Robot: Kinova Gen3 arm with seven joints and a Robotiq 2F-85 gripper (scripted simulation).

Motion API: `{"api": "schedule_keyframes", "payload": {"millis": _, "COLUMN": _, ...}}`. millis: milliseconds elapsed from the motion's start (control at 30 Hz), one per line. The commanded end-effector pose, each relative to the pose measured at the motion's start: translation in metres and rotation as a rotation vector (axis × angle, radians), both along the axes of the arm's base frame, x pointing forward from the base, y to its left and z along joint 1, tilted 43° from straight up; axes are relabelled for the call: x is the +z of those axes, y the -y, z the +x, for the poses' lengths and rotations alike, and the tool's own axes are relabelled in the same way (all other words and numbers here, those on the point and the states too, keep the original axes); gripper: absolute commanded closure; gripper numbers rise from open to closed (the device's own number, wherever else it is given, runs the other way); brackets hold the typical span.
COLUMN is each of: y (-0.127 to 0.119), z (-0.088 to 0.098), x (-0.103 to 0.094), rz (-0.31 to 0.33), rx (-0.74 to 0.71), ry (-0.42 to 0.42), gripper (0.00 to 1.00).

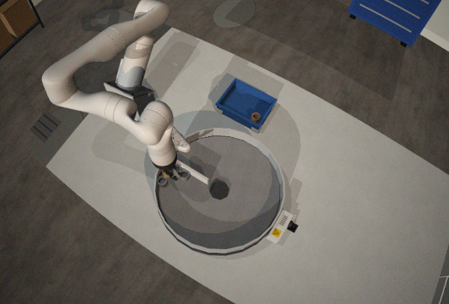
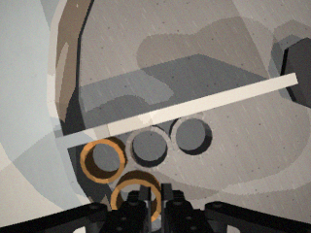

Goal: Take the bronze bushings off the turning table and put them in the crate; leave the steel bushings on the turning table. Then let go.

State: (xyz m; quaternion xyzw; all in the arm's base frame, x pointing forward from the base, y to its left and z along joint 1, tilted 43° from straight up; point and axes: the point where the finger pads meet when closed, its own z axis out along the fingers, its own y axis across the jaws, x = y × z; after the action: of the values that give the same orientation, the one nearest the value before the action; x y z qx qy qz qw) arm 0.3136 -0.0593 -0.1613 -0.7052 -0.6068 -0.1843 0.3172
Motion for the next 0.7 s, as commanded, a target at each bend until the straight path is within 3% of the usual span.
{"api": "schedule_keyframes", "payload": {"millis": 0, "y": 0.0038, "z": 0.0011, "x": 0.0027, "rz": -0.003, "rx": -0.002, "ry": 0.001, "gripper": 1.0}}
{"api": "schedule_keyframes", "payload": {"millis": 667, "y": 0.0108, "z": 0.0024, "x": 0.0104, "rz": -0.003, "rx": -0.002, "ry": 0.001, "gripper": 1.0}}
